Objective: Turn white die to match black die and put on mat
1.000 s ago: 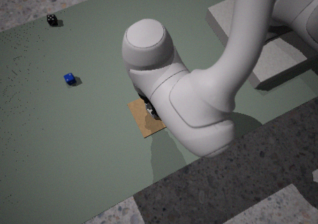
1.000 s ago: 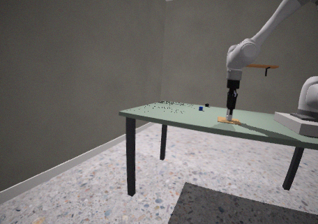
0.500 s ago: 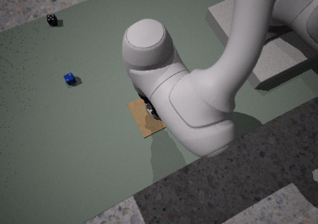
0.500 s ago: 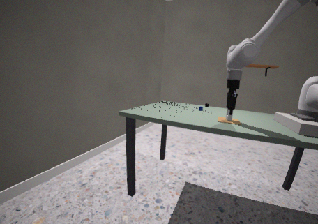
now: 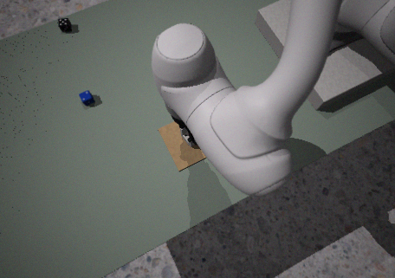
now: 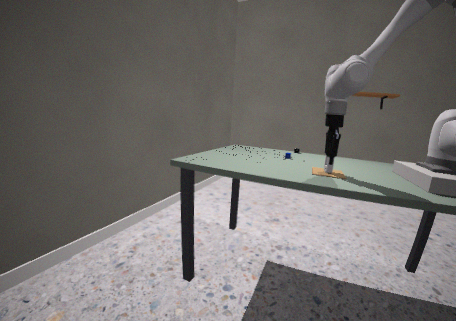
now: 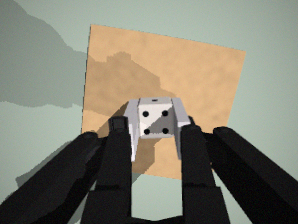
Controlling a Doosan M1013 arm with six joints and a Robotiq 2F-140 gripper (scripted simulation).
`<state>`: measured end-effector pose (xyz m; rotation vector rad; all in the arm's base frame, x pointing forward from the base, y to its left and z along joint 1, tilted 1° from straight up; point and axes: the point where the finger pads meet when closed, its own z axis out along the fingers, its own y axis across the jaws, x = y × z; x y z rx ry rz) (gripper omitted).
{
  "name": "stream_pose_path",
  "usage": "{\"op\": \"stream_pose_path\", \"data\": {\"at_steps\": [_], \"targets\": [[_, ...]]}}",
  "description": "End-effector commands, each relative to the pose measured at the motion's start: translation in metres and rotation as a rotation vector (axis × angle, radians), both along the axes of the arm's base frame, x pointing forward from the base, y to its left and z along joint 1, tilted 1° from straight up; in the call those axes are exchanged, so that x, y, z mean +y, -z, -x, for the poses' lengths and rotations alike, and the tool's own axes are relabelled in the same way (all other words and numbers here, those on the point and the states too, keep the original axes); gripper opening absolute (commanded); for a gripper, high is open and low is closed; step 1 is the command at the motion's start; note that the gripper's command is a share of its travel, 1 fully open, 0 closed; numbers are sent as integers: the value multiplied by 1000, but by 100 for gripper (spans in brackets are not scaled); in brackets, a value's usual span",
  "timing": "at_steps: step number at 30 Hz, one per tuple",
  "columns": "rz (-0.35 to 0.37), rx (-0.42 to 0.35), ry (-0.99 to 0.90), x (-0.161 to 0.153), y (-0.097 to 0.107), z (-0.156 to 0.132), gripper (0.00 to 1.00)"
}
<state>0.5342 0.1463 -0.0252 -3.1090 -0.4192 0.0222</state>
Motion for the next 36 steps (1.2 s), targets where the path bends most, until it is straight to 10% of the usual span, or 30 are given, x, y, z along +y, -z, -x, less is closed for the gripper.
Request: {"op": "stream_pose_path", "data": {"at_steps": [1, 36], "targets": [[4, 2, -8, -3, 4, 2, 24], [4, 2, -8, -3, 4, 2, 35]]}}
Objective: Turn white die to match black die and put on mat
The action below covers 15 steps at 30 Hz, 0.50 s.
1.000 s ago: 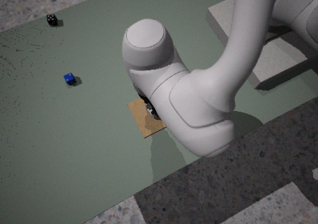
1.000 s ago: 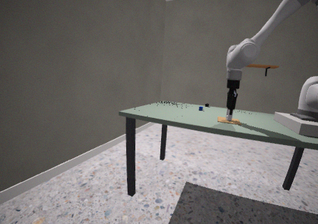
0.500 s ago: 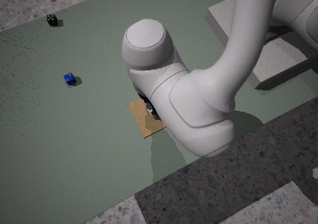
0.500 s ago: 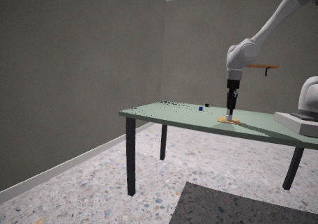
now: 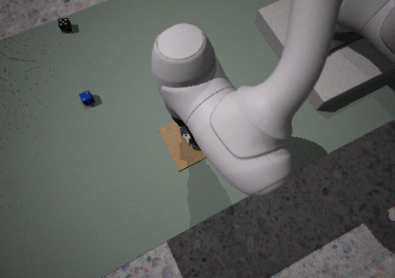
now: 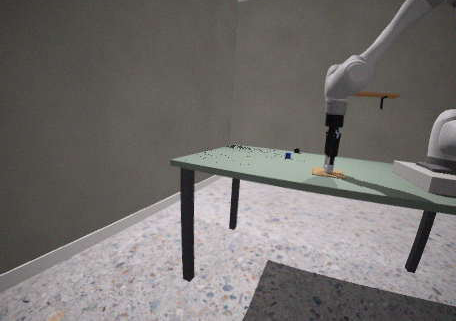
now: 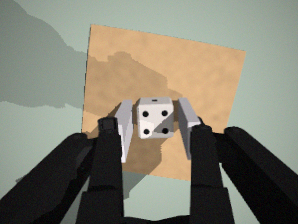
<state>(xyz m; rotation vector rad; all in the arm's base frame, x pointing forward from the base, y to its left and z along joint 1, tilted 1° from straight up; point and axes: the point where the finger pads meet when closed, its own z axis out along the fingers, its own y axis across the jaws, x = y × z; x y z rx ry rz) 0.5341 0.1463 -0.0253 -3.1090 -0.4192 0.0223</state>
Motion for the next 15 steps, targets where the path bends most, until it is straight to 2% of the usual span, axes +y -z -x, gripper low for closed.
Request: {"op": "stream_pose_path", "data": {"at_steps": [1, 9, 15], "targets": [[4, 2, -8, -3, 4, 2, 35], [4, 2, -8, -3, 1, 2, 35], [4, 2, -8, -3, -18, 2, 35]]}}
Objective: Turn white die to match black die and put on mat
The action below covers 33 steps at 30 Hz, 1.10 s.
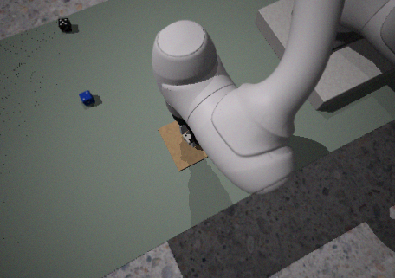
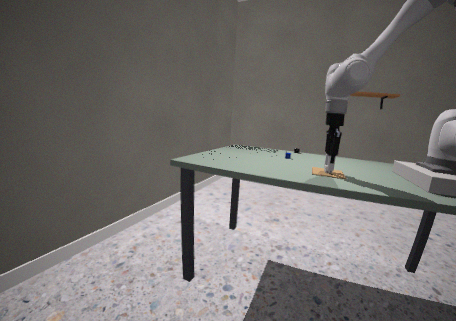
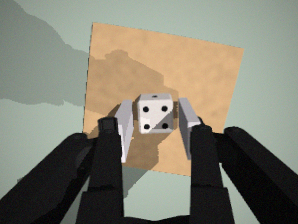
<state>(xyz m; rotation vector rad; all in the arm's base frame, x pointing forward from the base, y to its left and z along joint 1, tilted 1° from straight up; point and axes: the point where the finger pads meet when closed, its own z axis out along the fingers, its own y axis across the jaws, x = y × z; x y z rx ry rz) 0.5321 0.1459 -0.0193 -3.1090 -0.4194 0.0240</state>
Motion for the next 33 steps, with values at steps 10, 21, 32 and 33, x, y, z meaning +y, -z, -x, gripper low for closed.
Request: {"op": "stream_pose_path", "data": {"at_steps": [10, 21, 32, 33], "targets": [[4, 1, -8, -2, -54, -1, 35], [4, 1, -8, -2, -80, -1, 35], [4, 1, -8, -2, -80, -1, 100], [4, 1, -8, -2, -80, -1, 100]]}}
